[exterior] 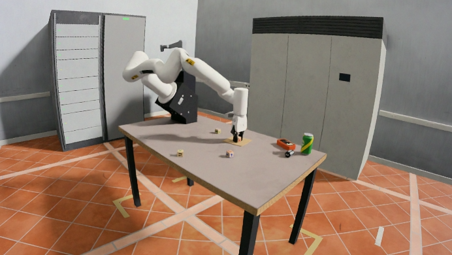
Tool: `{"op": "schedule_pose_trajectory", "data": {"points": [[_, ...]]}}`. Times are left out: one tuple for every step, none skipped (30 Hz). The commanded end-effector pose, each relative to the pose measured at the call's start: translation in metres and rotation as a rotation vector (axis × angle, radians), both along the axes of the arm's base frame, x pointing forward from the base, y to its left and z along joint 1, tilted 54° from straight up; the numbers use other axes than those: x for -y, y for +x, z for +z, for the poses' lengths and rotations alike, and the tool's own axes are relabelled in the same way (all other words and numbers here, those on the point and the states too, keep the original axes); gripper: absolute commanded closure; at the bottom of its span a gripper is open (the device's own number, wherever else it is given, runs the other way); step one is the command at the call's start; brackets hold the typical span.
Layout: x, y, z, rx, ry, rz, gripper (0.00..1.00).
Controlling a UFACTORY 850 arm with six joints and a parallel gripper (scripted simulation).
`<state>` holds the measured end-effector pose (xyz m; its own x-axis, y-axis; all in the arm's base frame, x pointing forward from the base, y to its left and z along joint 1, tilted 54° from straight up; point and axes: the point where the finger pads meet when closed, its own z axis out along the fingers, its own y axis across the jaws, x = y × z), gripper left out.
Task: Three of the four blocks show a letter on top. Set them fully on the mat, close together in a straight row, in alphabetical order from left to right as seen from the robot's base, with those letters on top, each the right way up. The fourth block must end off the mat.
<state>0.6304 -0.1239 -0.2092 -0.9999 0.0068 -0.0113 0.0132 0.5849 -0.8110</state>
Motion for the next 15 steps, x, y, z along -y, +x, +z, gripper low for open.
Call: {"op": "schedule_pose_trajectory", "data": {"points": [[-0.0007, 0.0007, 0.0005, 0.001, 0.000, 0.001, 0.52], [-0.0007, 0.0007, 0.0005, 0.001, 0.000, 0.001, 0.52], [-0.0007, 0.0007, 0.0005, 0.001, 0.000, 0.001, 0.52], [-0.0007, 0.0007, 0.0005, 0.001, 0.000, 0.001, 0.52], [-0.0007, 0.0007, 0.0005, 0.001, 0.000, 0.001, 0.52], [-0.0007, 0.0007, 0.0005, 0.001, 0.000, 0.001, 0.72], [-0.0007, 0.0007, 0.0005, 0.001, 0.000, 0.001, 0.72], [-0.0007, 0.0007, 0.0005, 0.001, 0.000, 0.001, 0.72], [-0.0007, 0.0007, 0.0005, 0.001, 0.000, 0.001, 0.72], [-0.0007, 0.0007, 0.0005, 0.001, 0.000, 0.001, 0.72], [-0.0007, 0.0007, 0.0005, 0.001, 0.000, 0.001, 0.72], [-0.0007, 0.0007, 0.0005, 0.001, 0.000, 0.001, 0.72], [-0.0007, 0.0007, 0.0005, 0.001, 0.000, 0.001, 0.72], [-0.0007, 0.0007, 0.0005, 0.001, 0.000, 0.001, 0.72], [-0.0007, 0.0007, 0.0005, 0.001, 0.000, 0.001, 0.72]]}}
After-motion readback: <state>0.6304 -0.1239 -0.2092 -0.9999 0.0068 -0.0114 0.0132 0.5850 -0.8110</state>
